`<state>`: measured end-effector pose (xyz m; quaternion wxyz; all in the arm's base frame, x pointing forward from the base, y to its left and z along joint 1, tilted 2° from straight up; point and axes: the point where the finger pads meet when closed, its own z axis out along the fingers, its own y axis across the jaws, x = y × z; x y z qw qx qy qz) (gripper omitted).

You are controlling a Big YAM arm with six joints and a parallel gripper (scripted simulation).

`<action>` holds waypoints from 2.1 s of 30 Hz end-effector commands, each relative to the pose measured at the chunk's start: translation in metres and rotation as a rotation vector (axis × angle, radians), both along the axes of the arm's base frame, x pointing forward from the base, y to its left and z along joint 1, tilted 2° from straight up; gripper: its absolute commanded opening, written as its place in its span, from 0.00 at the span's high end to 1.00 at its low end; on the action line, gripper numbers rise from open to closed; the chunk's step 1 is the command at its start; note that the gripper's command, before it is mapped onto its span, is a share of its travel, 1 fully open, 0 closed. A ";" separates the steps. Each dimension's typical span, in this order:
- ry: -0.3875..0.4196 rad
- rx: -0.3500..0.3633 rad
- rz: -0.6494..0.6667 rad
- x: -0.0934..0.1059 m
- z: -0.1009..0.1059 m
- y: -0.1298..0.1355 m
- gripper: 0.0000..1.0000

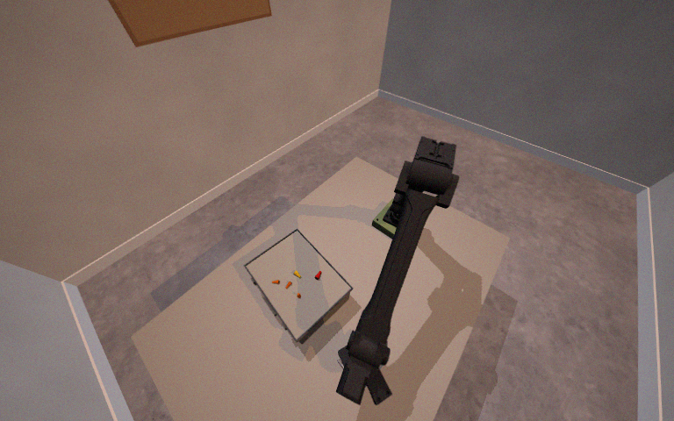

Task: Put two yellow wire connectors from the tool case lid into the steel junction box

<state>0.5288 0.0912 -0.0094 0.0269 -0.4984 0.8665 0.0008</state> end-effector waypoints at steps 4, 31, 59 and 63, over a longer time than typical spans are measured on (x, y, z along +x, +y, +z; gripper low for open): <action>0.023 -0.006 -0.004 -0.007 -0.018 0.006 0.91; 0.033 -0.007 -0.005 -0.009 -0.018 0.005 0.72; 0.036 -0.007 -0.006 -0.009 -0.018 0.005 0.72; 0.036 -0.007 -0.006 -0.009 -0.018 0.005 0.72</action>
